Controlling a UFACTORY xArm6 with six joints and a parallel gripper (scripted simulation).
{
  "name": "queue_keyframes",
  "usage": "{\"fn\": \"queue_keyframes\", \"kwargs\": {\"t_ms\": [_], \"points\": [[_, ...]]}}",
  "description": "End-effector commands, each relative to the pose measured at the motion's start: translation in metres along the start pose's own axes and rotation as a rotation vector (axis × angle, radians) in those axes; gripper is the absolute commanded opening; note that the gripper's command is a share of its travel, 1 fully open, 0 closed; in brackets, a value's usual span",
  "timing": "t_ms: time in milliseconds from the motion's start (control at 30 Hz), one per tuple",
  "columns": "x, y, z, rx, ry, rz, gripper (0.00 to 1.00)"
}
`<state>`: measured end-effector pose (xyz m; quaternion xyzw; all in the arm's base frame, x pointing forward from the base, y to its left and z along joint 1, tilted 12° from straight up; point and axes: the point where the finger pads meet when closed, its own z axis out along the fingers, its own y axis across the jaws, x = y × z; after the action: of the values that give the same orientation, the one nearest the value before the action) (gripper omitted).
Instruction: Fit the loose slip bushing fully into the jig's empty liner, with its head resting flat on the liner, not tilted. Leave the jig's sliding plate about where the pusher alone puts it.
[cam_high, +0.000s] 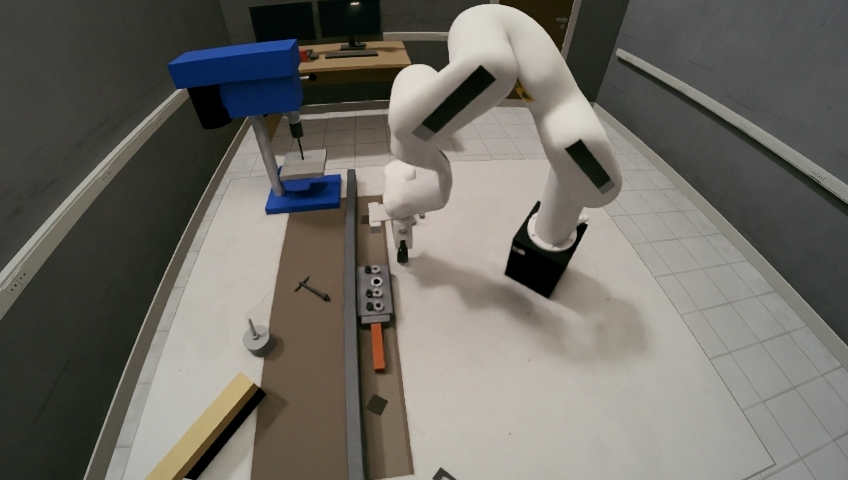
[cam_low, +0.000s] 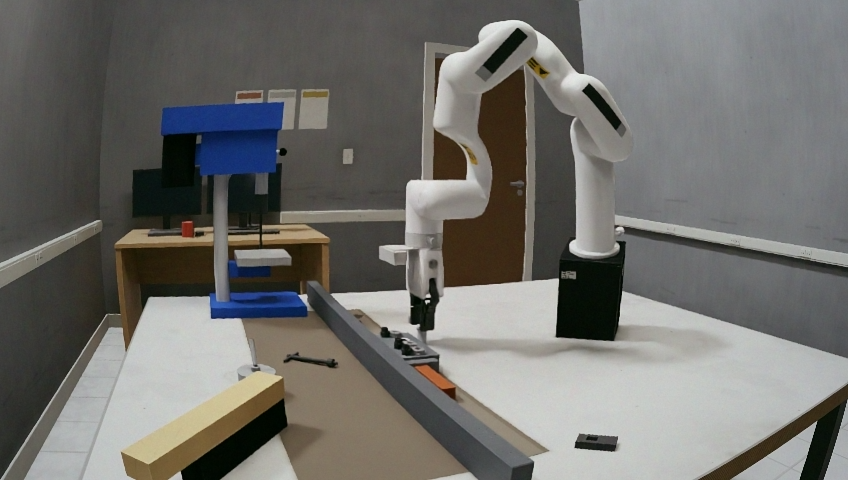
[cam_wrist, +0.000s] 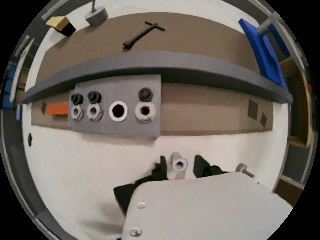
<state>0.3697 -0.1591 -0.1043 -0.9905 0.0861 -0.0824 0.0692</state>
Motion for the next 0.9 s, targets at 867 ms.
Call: {"fn": "queue_keyframes", "kwargs": {"t_ms": [867], "points": [[0.0013, 0.0004, 0.0052, -0.001, 0.003, 0.0, 0.5]]}}
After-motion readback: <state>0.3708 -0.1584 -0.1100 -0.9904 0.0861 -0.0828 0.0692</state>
